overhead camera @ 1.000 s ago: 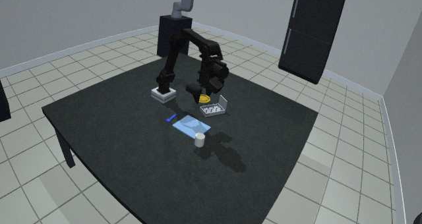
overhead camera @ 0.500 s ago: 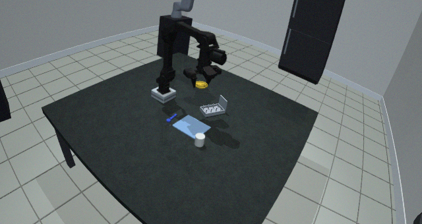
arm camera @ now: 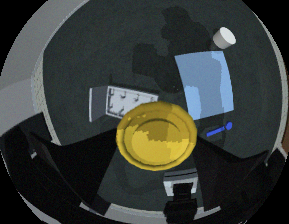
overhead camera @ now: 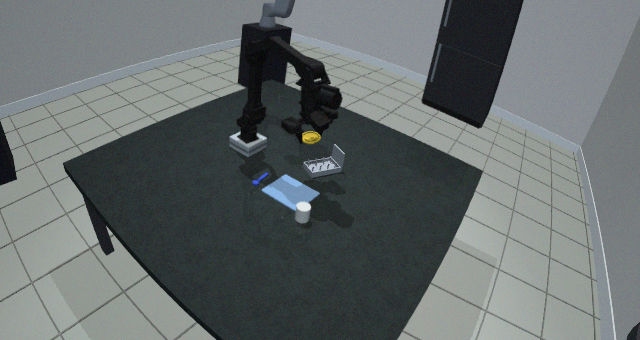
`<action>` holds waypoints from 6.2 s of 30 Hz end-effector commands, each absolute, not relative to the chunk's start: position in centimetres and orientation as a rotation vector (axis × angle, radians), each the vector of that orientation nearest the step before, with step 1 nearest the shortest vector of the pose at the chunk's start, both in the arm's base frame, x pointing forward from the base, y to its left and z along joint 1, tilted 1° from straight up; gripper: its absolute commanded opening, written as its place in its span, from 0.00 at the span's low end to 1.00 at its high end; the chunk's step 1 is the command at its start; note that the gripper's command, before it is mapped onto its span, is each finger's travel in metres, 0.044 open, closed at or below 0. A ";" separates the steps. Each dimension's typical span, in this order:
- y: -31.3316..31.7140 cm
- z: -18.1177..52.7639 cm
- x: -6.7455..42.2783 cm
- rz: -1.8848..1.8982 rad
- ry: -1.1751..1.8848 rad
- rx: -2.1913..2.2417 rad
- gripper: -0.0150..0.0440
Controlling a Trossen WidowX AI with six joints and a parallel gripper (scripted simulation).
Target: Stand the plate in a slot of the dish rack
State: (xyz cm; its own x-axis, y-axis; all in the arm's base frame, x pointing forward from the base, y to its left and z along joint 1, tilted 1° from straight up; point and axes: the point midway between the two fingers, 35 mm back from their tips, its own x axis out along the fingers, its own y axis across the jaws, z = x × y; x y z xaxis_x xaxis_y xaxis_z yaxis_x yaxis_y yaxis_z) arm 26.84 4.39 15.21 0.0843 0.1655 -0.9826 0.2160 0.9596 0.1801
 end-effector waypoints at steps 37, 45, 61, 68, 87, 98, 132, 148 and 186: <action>6.6 5.9 31.0 0.954 0.746 0.241 0.25; 6.4 5.7 29.7 1.069 0.502 0.169 0.25; 6.1 6.5 25.4 1.190 -0.003 -0.010 0.25; 6.1 6.5 25.3 1.191 -0.009 -0.013 0.25; 6.4 5.0 26.1 1.188 0.025 -0.030 0.25; 6.8 4.1 26.4 1.188 0.032 -0.032 0.25; 7.9 2.1 26.0 1.198 0.031 -0.027 0.25; 7.9 2.1 26.0 1.198 0.029 -0.030 0.83; 6.3 14.2 31.1 1.091 0.026 0.027 0.93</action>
